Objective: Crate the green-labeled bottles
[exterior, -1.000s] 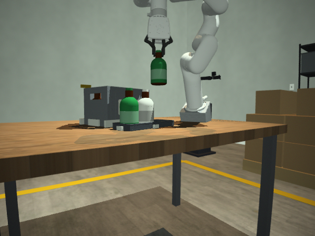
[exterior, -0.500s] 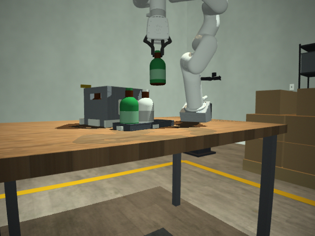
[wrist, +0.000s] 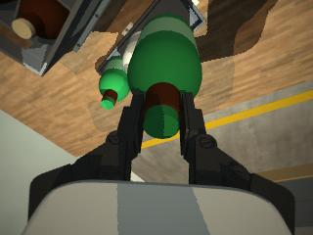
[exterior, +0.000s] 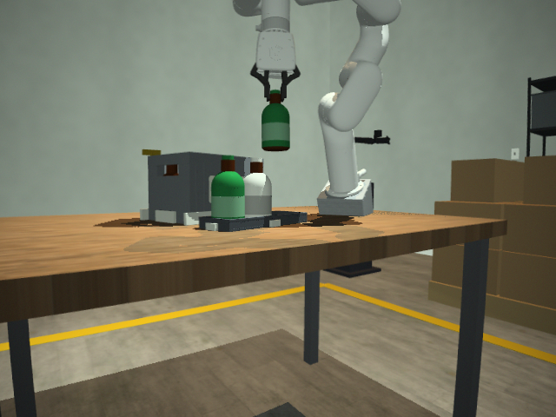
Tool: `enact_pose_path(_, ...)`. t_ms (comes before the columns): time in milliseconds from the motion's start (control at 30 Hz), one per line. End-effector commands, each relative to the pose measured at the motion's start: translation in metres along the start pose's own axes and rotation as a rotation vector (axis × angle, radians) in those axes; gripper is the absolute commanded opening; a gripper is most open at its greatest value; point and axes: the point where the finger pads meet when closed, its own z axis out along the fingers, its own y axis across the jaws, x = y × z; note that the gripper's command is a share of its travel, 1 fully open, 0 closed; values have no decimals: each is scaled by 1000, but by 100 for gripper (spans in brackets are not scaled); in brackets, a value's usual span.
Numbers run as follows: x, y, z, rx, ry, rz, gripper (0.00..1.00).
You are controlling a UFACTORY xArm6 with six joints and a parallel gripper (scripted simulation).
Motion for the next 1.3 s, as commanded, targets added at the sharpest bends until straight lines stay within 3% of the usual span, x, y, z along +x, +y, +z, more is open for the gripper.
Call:
enact_pose_path(0, 4, -4, -1, 2, -1, -1, 0)
enact_pose_path(1267, 47, -40, -1, 2, -1, -1, 0)
